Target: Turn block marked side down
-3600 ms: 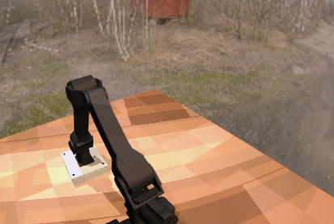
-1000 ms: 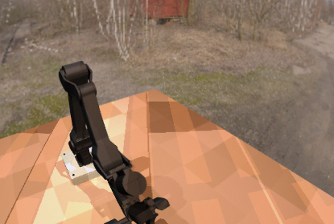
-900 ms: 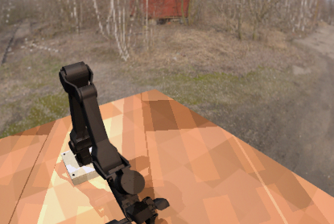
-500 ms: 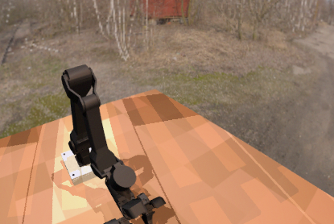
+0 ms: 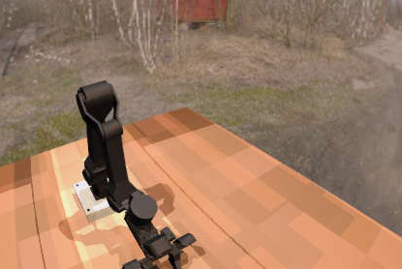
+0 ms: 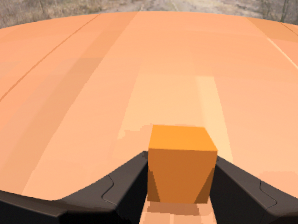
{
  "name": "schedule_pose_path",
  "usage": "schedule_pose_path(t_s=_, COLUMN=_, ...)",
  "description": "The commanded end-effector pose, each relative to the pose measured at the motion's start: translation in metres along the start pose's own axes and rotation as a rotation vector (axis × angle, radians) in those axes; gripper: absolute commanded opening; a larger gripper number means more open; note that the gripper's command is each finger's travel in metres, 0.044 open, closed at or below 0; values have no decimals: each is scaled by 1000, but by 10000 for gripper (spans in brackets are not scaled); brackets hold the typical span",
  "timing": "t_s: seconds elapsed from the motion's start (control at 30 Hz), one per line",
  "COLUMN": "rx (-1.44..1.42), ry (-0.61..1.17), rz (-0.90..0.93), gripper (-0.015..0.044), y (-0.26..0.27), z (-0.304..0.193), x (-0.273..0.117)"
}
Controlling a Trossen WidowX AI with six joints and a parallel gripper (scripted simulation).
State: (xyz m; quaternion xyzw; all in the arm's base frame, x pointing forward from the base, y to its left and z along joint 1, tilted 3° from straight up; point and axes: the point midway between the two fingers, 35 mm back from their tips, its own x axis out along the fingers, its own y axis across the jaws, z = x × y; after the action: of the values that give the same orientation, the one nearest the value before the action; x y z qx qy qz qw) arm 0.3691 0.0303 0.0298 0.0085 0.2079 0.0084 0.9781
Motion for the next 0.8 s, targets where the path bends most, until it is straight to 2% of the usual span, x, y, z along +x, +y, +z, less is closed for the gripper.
schedule_pose_path(t_s=0.0, rx=-5, ry=4, rz=-4, gripper=0, y=-1, z=-3, x=-1)
schedule_pose_path(t_s=0.17, rx=-5, ry=4, rz=-4, gripper=0, y=-1, z=-3, x=-1)
schedule_pose_path(t_s=0.7, rx=-5, ry=4, rz=-4, gripper=420, y=-1, z=-3, x=-1)
schedule_pose_path(t_s=0.77, rx=-5, ry=4, rz=-4, gripper=440, y=-1, z=-3, x=-1)
